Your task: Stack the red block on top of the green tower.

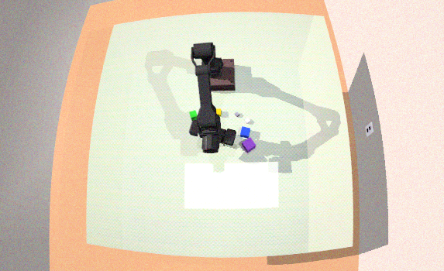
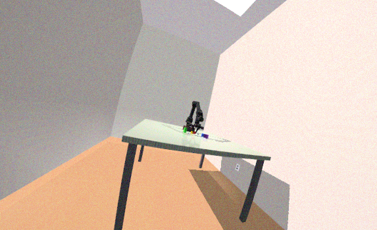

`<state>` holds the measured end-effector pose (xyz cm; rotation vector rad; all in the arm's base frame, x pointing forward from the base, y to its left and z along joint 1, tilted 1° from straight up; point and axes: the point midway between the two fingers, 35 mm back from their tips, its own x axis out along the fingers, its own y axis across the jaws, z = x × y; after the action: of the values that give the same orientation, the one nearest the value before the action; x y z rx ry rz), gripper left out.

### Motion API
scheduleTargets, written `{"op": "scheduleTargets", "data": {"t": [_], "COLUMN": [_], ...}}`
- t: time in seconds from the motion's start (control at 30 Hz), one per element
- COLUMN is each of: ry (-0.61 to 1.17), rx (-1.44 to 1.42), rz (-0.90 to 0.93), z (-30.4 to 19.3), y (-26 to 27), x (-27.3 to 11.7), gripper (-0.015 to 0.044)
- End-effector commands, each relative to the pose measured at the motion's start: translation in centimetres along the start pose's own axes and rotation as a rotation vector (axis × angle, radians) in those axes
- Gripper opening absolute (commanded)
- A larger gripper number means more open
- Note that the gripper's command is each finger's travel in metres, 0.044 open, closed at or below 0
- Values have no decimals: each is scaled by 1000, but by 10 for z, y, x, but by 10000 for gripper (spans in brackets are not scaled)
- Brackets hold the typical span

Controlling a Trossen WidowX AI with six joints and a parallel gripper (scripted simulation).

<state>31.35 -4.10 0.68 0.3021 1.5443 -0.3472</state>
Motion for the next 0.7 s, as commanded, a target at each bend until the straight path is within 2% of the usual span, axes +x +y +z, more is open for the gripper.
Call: {"op": "scheduleTargets", "data": {"t": [0.0, 0.5, 0.67], "ry": [-24, -25, -25], "rx": [0, 0, 0], "rz": [12, 12, 12], "z": [5, 3, 3], "y": [2, 1, 1], "x": [-26, -97, -100], "gripper": [0, 0, 0]}}
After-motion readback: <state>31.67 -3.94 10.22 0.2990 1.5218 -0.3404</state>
